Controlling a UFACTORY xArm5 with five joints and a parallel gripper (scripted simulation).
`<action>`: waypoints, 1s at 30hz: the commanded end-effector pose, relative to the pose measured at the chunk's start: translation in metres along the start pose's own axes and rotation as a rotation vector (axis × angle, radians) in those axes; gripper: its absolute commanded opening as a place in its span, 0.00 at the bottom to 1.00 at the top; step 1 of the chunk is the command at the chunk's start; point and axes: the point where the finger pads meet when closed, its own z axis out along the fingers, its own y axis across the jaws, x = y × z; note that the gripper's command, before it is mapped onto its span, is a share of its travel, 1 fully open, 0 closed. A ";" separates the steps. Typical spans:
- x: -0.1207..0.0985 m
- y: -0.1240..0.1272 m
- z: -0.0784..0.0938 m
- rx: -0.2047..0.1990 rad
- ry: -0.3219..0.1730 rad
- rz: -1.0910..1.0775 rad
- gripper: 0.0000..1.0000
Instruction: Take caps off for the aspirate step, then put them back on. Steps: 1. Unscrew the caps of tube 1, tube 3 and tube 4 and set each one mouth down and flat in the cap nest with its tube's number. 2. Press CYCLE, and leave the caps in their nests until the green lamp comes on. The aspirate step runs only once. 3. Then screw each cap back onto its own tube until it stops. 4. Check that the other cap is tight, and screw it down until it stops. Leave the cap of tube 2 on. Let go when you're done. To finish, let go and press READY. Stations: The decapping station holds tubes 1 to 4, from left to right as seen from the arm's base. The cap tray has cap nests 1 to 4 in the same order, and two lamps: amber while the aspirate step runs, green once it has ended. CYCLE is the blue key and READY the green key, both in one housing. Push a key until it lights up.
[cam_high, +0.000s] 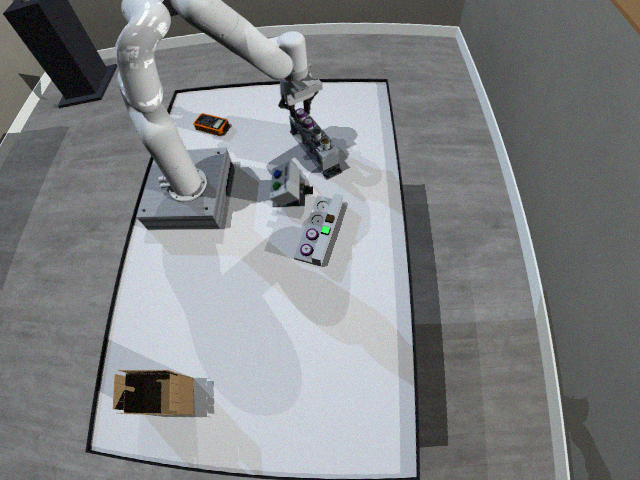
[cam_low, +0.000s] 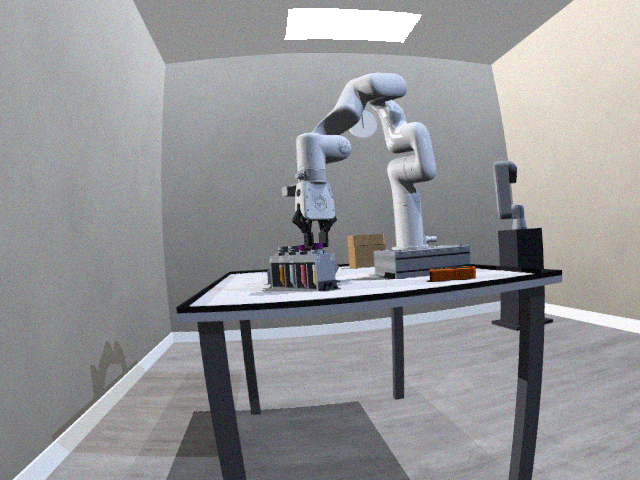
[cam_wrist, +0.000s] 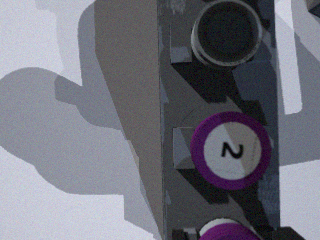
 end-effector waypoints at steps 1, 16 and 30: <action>0.000 -0.001 -0.001 0.003 -0.002 -0.279 0.46; 0.000 -0.001 -0.001 0.004 -0.002 -0.798 0.46; 0.000 -0.001 -0.001 0.004 -0.002 -0.798 0.00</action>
